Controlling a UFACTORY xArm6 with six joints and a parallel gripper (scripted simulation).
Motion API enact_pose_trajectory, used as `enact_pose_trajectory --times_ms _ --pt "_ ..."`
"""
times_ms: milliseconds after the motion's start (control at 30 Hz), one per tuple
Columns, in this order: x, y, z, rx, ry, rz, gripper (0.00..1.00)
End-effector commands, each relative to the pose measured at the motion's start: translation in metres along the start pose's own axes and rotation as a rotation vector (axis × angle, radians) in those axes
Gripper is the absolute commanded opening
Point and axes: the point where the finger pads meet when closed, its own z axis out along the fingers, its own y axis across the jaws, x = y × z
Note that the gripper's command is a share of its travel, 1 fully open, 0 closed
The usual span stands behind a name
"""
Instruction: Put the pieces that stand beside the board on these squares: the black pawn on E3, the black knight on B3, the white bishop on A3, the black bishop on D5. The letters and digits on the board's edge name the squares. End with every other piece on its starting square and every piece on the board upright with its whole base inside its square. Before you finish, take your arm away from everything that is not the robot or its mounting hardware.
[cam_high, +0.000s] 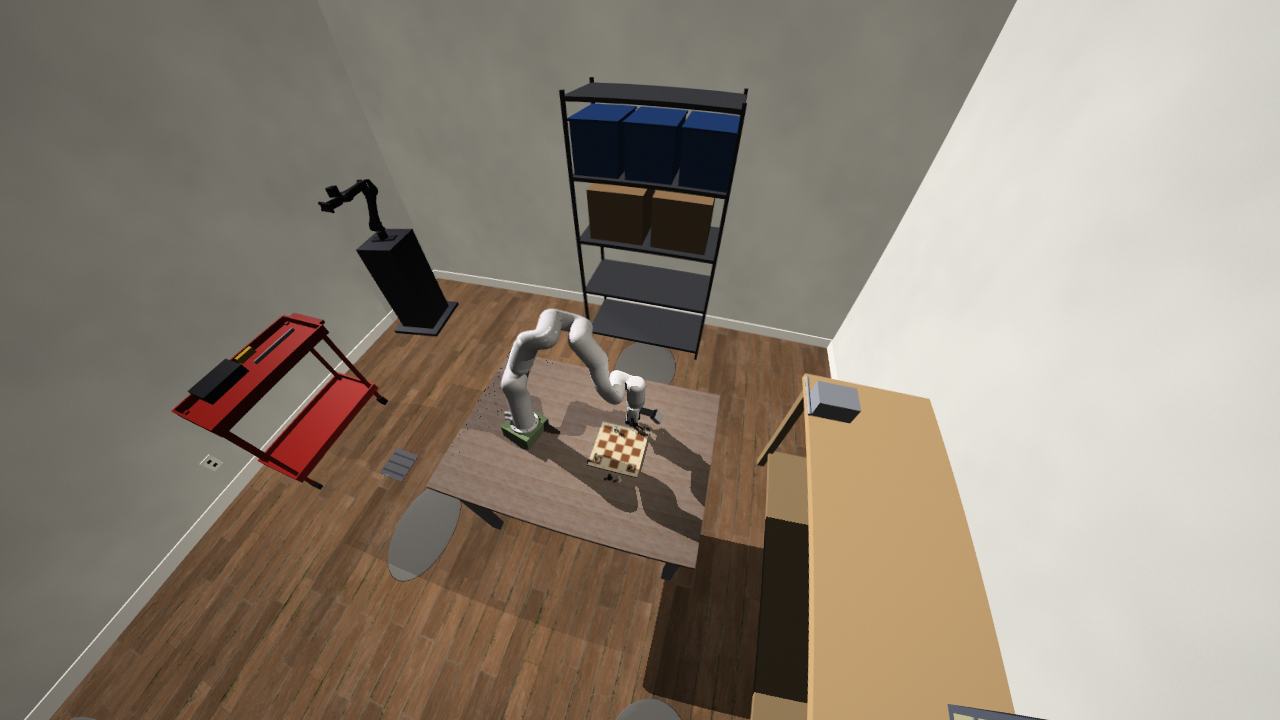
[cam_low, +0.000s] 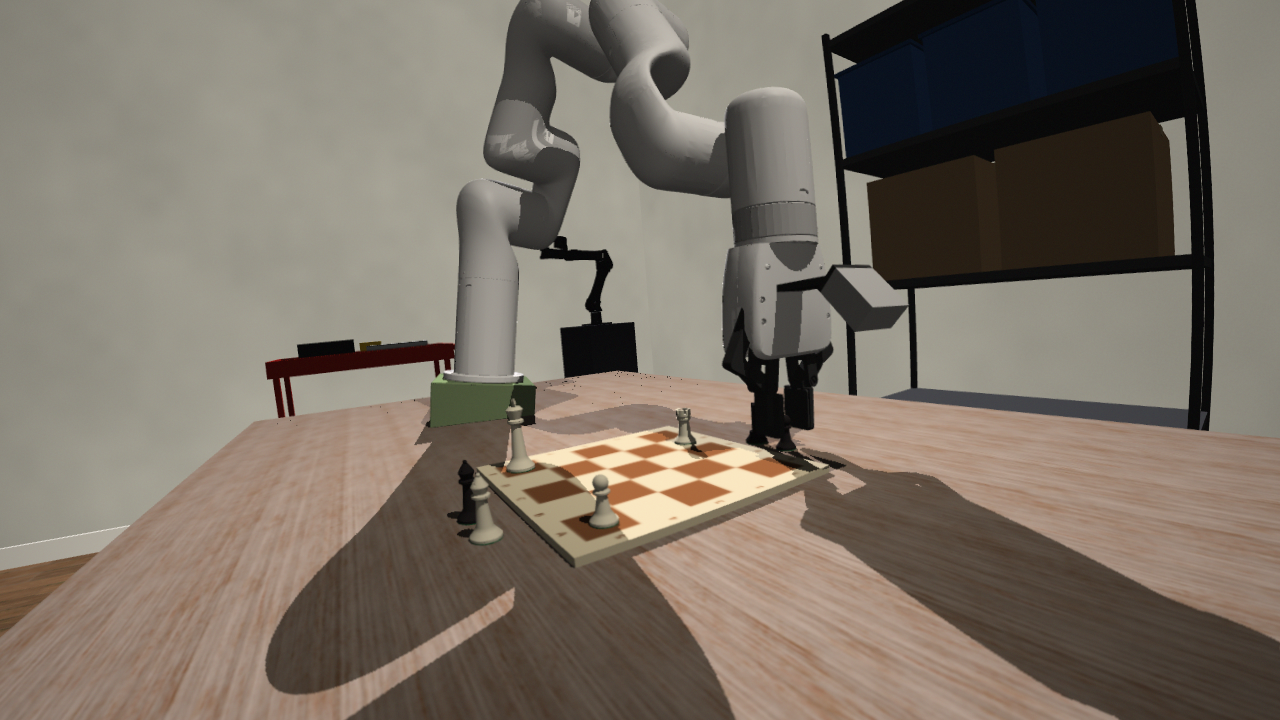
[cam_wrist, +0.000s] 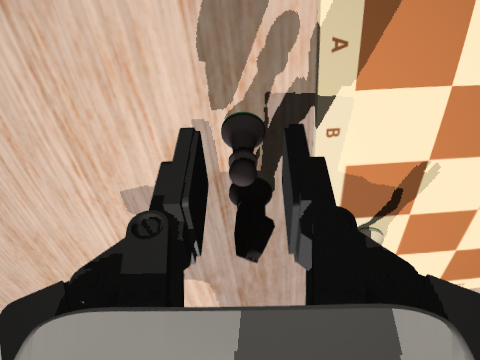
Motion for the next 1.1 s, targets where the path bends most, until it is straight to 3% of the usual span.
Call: enact_pose_trajectory --times_ms 0,1067 --pt "0.0019 -0.0007 0.0039 0.002 0.005 0.000 0.34" --pt "0.0019 -0.0007 0.0106 0.002 0.005 0.000 0.34"
